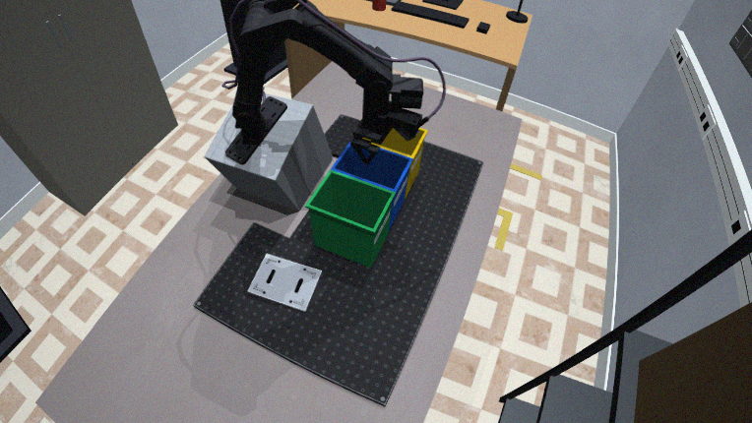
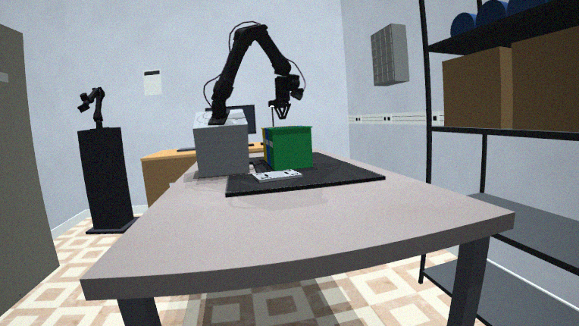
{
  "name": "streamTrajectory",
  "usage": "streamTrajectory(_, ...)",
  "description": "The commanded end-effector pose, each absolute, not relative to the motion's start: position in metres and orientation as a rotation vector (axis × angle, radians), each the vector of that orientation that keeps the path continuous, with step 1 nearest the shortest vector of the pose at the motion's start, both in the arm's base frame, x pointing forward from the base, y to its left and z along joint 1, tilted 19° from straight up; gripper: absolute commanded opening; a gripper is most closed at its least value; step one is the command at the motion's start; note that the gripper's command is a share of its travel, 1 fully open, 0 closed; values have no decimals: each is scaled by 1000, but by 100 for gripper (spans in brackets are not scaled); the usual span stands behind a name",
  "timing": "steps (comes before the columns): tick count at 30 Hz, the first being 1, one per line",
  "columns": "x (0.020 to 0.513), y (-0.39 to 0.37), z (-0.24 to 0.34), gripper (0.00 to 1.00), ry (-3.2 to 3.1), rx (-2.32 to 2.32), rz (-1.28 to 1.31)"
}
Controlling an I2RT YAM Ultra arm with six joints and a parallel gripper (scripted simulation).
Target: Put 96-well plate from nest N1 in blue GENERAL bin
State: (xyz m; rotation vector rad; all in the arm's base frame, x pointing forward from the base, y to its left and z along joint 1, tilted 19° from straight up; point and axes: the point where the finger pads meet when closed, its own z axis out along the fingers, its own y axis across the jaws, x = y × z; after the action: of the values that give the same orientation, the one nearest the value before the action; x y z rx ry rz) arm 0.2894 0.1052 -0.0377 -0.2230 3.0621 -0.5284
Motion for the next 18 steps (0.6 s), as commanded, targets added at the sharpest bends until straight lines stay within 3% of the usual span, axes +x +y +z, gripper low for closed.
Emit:
streamTrajectory(1,300,118,-24,82,3017,-221,-478)
streamTrajectory(18,287,71,-20,82,3034,-217,-519)
